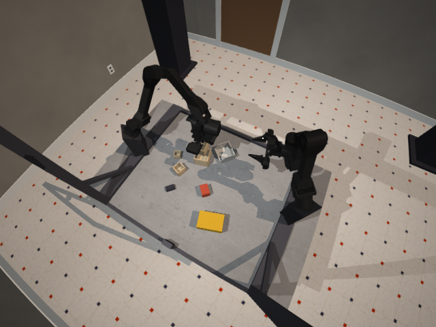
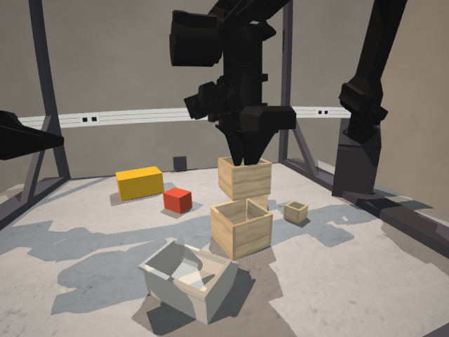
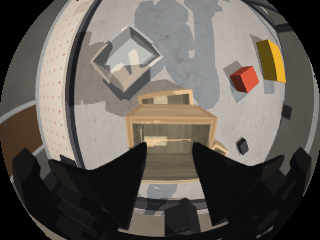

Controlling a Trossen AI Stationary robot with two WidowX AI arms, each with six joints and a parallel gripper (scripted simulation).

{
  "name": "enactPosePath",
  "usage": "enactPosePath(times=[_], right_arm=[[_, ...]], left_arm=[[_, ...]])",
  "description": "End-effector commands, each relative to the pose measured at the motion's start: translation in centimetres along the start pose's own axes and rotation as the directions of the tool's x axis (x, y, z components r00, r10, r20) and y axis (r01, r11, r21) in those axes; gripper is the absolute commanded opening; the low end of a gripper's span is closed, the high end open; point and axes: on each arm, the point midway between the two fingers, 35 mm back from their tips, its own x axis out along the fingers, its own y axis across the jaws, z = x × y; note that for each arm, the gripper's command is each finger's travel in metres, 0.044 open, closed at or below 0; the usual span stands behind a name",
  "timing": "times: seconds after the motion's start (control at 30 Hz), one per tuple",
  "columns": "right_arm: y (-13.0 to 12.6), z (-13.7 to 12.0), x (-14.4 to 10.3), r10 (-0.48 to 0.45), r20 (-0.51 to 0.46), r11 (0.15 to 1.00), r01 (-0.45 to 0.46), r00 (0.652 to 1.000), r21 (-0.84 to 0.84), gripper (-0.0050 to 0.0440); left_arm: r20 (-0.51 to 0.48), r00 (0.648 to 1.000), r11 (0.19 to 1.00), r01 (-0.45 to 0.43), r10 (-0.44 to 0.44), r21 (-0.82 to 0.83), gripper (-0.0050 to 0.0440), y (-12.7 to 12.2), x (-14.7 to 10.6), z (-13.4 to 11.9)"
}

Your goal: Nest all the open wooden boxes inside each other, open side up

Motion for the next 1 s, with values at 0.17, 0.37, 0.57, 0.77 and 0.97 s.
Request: enactPosePath(times=[0.17,0.37,0.57,0.77,0.97], right_arm=[[0.03,-0.03,-0.06,0.000,-0.001,1.000,0.000,1.000,0.003,0.0400],[0.03,-0.03,-0.06,0.000,-0.001,1.000,0.000,1.000,0.003,0.0400],[0.03,-0.03,-0.06,0.000,-0.001,1.000,0.000,1.000,0.003,0.0400],[0.03,-0.03,-0.06,0.000,-0.001,1.000,0.000,1.000,0.003,0.0400],[0.03,-0.03,-0.06,0.000,-0.001,1.000,0.000,1.000,0.003,0.0400]], left_arm=[[0.022,1.000,0.964,-0.005,0.000,0.267,0.0279,0.18,-0.56,0.57],[0.022,1.000,0.887,-0.009,-0.001,0.461,0.0279,0.16,-0.55,0.57],[0.022,1.000,0.815,-0.012,0.000,0.579,0.0279,0.16,-0.56,0.60],[0.022,1.000,0.677,-0.016,0.000,0.736,0.0279,0.14,-0.56,0.60],[0.022,1.000,0.510,-0.018,-0.001,0.860,0.0279,0.12,-0.55,0.60]])
